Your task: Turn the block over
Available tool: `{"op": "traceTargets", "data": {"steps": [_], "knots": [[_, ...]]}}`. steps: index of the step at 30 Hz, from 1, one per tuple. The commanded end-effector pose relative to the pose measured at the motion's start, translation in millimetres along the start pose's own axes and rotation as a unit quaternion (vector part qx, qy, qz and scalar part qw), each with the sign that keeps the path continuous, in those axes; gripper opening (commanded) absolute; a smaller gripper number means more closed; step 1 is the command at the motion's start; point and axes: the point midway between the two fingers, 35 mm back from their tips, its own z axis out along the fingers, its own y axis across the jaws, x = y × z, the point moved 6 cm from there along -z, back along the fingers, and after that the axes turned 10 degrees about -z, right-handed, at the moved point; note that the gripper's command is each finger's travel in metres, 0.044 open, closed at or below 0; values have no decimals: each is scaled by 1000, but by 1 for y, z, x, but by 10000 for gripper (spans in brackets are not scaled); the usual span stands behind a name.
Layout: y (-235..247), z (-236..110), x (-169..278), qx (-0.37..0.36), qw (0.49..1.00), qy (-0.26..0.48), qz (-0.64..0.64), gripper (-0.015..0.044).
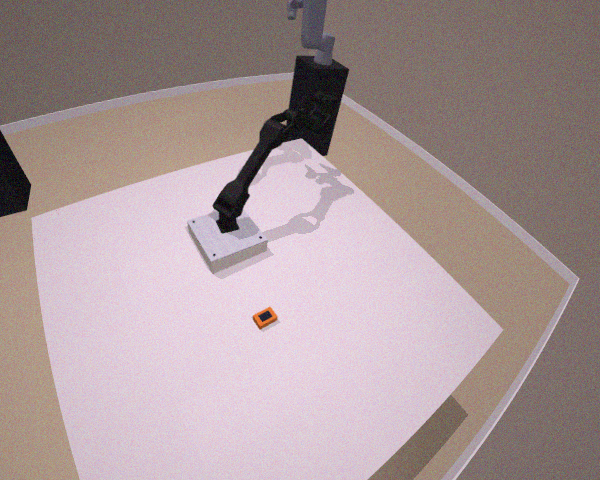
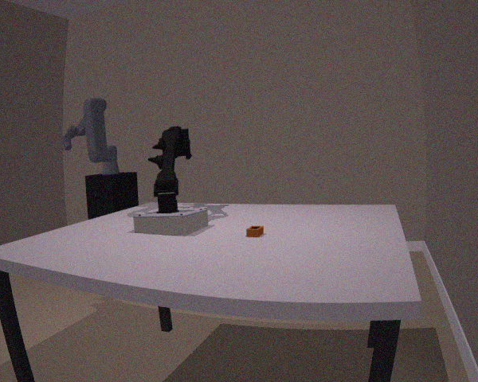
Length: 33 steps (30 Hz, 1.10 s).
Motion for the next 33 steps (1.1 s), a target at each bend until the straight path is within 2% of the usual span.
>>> {"op": "traceTargets", "data": {"steps": [1,2,9,16,24,33], "knots": [[0,-2,1,2,1000,4,3,426],[-2,-10,4,7,1000,14,10,440],[-9,-105,38,75,981,142,105,440],[-3,-217,53,160,927,270,206,440],[23,-339,45,260,827,390,311,440],[75,-461,5,368,673,489,416,440]]}}
